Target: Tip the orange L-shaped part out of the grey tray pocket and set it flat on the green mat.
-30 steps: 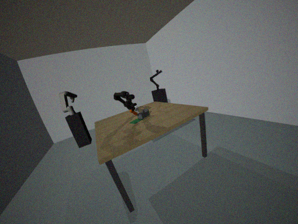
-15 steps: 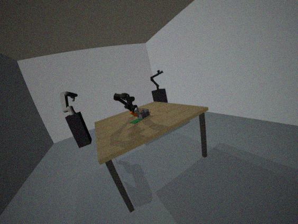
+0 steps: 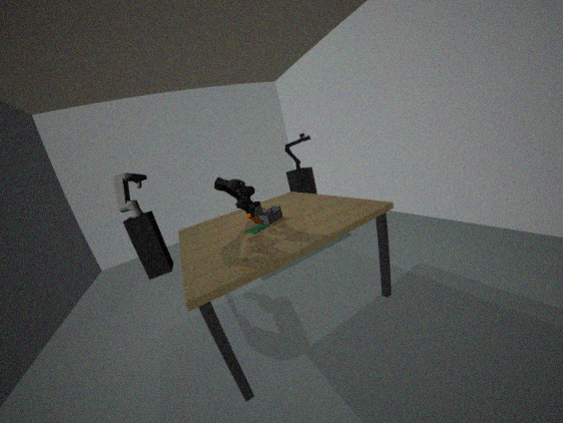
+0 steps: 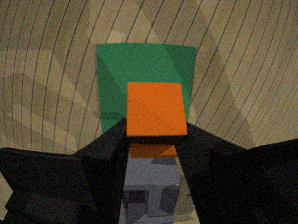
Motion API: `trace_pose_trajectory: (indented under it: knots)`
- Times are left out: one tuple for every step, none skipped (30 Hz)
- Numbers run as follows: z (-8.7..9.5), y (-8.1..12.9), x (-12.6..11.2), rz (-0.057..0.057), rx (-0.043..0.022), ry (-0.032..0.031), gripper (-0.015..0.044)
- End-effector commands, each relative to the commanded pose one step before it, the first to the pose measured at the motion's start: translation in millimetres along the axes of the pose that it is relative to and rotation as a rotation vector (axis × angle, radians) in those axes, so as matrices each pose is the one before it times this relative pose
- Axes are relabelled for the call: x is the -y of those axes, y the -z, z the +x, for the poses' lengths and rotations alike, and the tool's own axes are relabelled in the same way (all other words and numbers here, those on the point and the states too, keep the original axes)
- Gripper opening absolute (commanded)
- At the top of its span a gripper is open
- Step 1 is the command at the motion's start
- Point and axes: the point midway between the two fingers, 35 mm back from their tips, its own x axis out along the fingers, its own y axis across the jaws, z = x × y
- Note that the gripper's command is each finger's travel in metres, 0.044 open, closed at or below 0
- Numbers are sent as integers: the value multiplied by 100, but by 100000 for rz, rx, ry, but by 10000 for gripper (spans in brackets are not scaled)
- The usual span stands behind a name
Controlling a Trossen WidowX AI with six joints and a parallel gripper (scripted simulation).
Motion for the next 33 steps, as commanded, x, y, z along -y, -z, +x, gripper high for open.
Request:
trace_pose_trajectory:
  knots:
    - [853, 87, 205, -701, 137, 817, 0]
    - [153, -1, 1, 2, 8, 1, 0]
    - [153, -1, 1, 2, 8, 1, 0]
    - [153, -1, 1, 2, 8, 1, 0]
    - [149, -1, 1, 2, 8, 1, 0]
    - [149, -1, 2, 2, 9, 1, 0]
    - [149, -1, 3, 2, 10, 2, 0]
    - [149, -1, 3, 2, 10, 2, 0]
    - [150, -1, 4, 2, 11, 3, 0]
    - [150, -1, 5, 2, 12, 3, 0]
    - [149, -1, 6, 2, 13, 3, 0]
    - [117, -1, 5, 1, 11, 3, 0]
    - [71, 0, 3, 1, 7, 2, 0]
    - [24, 0, 1, 0, 2, 1, 0]
    - [0, 0, 0, 0, 0, 0, 0]
    - [0, 0, 0, 0, 0, 0, 0]
    - [0, 0, 0, 0, 0, 0, 0]
    - [0, 0, 0, 0, 0, 0, 0]
    - [0, 0, 0, 0, 0, 0, 0]
    - [10, 0, 0, 0, 0, 0, 0]
    - [0, 0, 0, 0, 0, 0, 0]
    - [0, 0, 0, 0, 0, 0, 0]
    - [0, 0, 0, 0, 0, 0, 0]
    - [0, 0, 0, 0, 0, 0, 0]
    - [10, 0, 0, 0, 1, 0, 0]
    - [0, 0, 0, 0, 0, 0, 0]
    - [0, 0, 0, 0, 0, 0, 0]
    - [0, 0, 0, 0, 0, 0, 0]
    - [0, 0, 0, 0, 0, 0, 0]
    - [0, 0, 0, 0, 0, 0, 0]
    - [0, 0, 0, 0, 0, 0, 0]
    - [0, 0, 0, 0, 0, 0, 0]
    - [0, 0, 0, 0, 0, 0, 0]
